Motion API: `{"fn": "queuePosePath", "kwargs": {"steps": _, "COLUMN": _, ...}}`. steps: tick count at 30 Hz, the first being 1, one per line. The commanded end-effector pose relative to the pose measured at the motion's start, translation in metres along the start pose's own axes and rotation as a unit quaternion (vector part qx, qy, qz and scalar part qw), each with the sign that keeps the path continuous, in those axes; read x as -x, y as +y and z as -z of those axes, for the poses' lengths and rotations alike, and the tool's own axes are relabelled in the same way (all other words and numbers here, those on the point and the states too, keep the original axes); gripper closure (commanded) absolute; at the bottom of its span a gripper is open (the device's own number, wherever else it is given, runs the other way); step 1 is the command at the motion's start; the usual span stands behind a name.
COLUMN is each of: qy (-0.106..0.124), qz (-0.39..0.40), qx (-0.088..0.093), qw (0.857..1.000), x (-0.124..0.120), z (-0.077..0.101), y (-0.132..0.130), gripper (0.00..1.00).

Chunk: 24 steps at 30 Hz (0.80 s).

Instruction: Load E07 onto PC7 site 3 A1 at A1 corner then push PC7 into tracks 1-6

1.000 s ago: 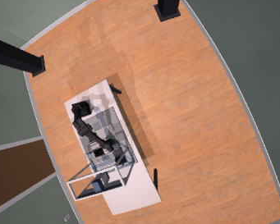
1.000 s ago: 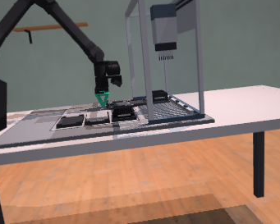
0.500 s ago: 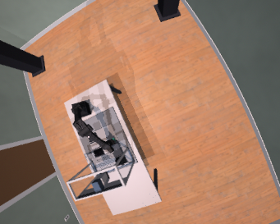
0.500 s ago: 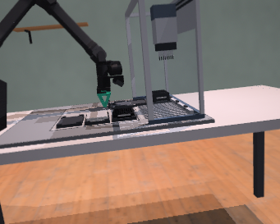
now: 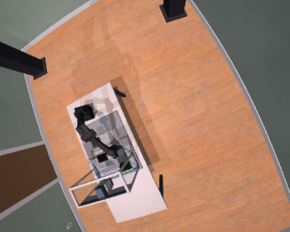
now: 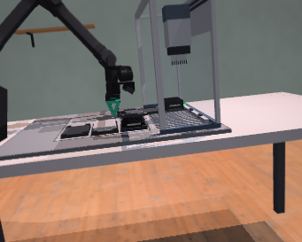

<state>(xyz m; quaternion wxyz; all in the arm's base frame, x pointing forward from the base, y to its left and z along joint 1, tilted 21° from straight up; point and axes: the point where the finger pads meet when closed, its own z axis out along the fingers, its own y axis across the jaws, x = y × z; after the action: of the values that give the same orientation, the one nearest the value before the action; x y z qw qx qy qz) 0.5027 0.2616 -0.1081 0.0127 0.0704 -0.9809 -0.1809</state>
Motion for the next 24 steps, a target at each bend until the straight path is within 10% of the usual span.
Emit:
{"fn": "queuePosePath", "kwargs": {"steps": 1, "qy": -0.045, "qz": 0.006, "qx": 0.007, "qw": 0.999, "x": 0.012, "z": 0.018, "y": 0.012, "gripper": 0.2}}
{"fn": "queuePosePath", "kwargs": {"steps": 24, "qy": -0.024, "qz": 0.001, "qx": 0.002, "qw": 1.0, "x": -0.028, "z": -0.006, "y": 0.004, "gripper": 0.2}}
